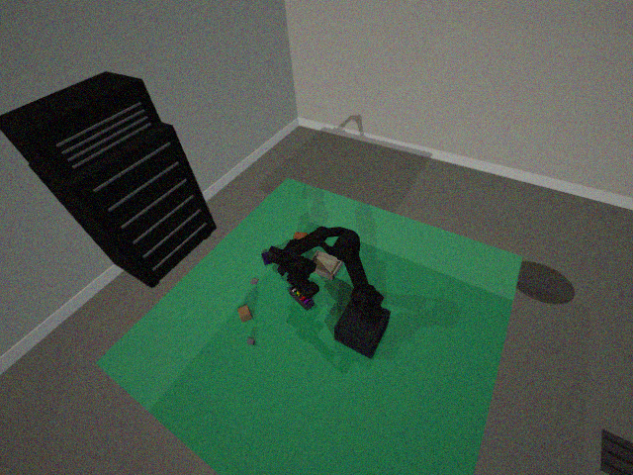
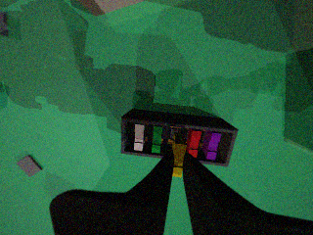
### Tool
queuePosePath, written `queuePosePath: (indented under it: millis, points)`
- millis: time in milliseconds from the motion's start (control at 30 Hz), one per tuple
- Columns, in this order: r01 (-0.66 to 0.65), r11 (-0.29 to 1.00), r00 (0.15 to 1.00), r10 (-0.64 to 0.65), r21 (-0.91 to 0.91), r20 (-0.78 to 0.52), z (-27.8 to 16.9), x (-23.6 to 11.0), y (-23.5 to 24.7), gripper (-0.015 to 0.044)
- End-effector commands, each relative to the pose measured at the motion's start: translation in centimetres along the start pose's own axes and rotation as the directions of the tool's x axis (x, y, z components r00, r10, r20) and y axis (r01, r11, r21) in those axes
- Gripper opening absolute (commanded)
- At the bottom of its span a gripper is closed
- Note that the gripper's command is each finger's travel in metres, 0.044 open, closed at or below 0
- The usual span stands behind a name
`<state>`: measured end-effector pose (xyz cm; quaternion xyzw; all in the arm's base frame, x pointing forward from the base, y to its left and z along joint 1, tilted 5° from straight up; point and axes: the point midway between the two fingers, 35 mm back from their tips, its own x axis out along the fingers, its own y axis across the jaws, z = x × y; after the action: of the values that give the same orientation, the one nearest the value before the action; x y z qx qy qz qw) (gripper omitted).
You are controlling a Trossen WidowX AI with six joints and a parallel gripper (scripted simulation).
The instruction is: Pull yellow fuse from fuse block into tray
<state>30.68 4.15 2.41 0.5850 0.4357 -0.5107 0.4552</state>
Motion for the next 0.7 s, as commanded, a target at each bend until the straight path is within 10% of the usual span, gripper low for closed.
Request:
queuePosePath:
  millis: [0, 667]
  points:
    - [-0.002, 1.0, 1.0, 0.002, 0.001, -0.003, 0.0, -0.3, 0.0, 0.0]
    - [-0.002, 1.0, 1.0, 0.002, 0.002, -0.003, 0.0, -2.5, 0.0, 0.0]
